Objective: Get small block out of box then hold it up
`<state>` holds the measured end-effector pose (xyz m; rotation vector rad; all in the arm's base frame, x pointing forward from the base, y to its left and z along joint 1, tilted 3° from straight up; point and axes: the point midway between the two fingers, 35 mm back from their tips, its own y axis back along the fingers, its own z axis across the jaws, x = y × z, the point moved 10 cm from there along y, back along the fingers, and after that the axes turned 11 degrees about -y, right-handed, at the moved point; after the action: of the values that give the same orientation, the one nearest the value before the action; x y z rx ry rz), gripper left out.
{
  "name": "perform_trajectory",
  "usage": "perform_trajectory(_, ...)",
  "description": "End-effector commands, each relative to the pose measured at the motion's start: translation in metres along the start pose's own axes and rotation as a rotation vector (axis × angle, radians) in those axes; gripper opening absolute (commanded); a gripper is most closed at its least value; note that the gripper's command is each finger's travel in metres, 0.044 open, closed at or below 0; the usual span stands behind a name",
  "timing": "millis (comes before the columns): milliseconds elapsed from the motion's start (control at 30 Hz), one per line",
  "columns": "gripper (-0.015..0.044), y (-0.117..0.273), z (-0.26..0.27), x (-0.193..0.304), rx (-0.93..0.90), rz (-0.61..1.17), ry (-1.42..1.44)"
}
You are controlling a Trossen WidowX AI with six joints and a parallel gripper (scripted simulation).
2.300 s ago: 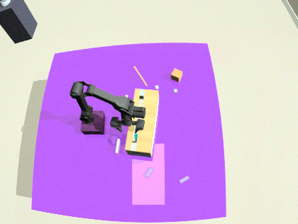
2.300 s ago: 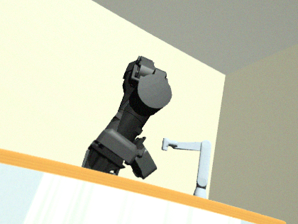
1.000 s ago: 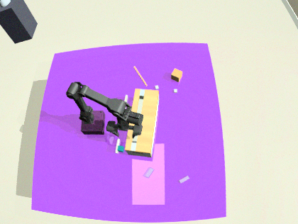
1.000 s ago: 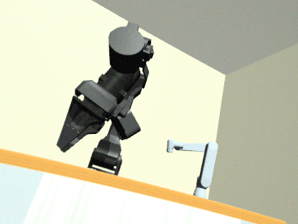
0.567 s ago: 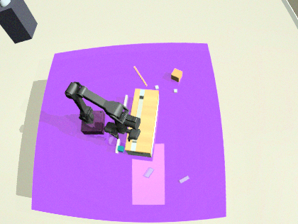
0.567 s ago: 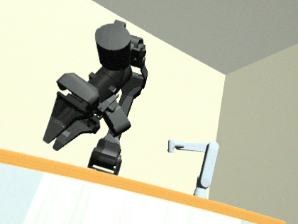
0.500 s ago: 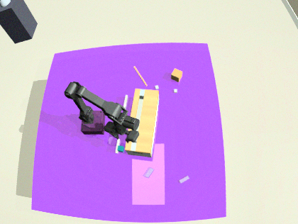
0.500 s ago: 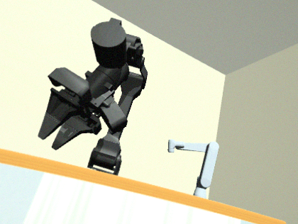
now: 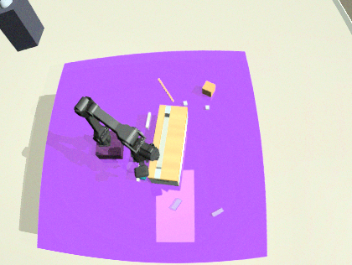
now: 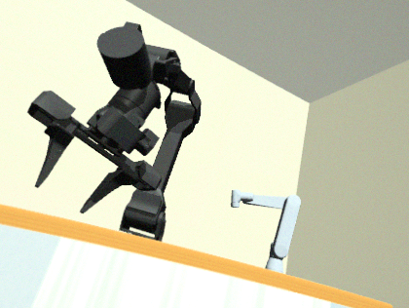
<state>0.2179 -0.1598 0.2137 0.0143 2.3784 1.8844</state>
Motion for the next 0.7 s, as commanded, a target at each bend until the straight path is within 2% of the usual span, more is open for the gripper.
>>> perform_trajectory(0, 0.0285, 0.001, -0.011, 0.016, -0.108, -0.053, -0.906)
perform_trajectory(667, 0.0285, -0.001, -0.028, 0.041, -0.346, 0.047, -2.222)
